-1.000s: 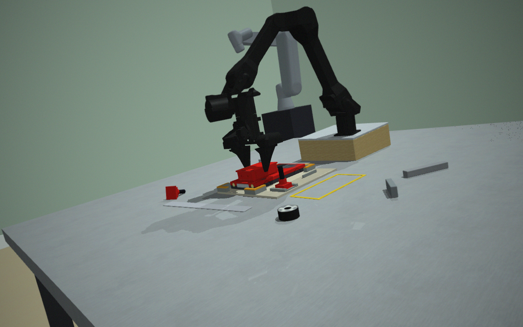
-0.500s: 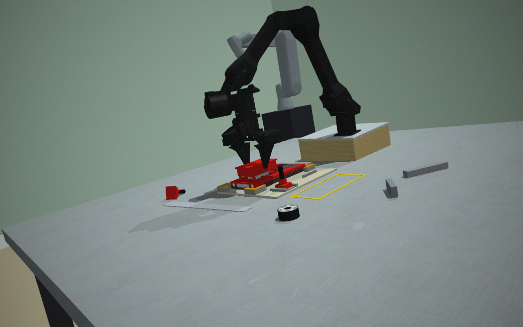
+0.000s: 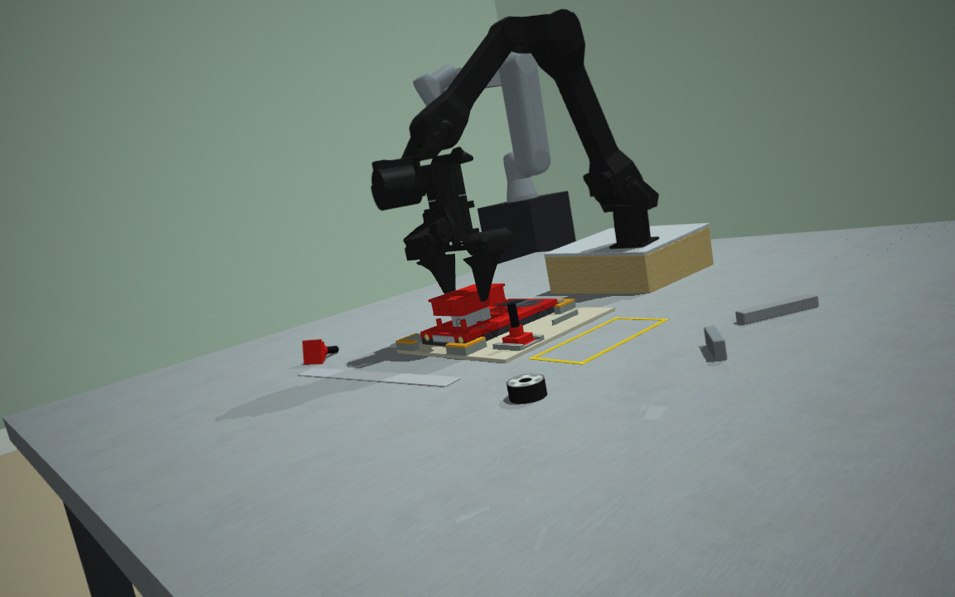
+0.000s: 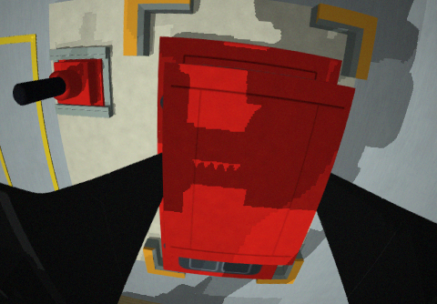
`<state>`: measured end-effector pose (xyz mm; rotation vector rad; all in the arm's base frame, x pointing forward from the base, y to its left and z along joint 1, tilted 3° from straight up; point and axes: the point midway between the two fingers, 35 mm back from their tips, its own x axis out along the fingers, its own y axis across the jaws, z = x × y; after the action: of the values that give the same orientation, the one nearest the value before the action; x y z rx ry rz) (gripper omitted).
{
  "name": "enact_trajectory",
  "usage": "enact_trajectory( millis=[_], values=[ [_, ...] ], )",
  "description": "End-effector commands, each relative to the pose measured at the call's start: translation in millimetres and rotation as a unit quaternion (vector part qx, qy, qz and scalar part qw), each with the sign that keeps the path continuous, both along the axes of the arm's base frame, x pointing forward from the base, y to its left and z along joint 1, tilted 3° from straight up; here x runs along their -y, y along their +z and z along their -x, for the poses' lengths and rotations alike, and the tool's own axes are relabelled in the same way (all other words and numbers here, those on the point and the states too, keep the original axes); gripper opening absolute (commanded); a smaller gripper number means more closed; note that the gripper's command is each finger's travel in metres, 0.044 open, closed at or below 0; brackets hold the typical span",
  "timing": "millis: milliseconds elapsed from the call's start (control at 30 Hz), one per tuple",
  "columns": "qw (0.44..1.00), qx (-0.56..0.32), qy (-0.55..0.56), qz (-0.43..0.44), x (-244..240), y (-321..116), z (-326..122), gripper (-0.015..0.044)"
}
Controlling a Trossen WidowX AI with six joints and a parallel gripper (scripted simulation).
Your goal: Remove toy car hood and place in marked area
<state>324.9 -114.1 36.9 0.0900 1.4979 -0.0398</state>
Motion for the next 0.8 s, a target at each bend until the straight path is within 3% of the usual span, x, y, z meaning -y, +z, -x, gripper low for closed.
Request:
enact_trajectory(
  millis=[0, 400, 767],
  values=[
    [1.0, 0.003, 0.002, 0.001, 0.5, 4.9, -0.8, 0.0],
    [1.0, 0.003, 0.002, 0.001, 1.7, 49.8, 2.3, 0.0],
    [1.0, 0.001, 0.007, 0.002, -28.9, 46.3, -3.9, 0.0]
  ],
)
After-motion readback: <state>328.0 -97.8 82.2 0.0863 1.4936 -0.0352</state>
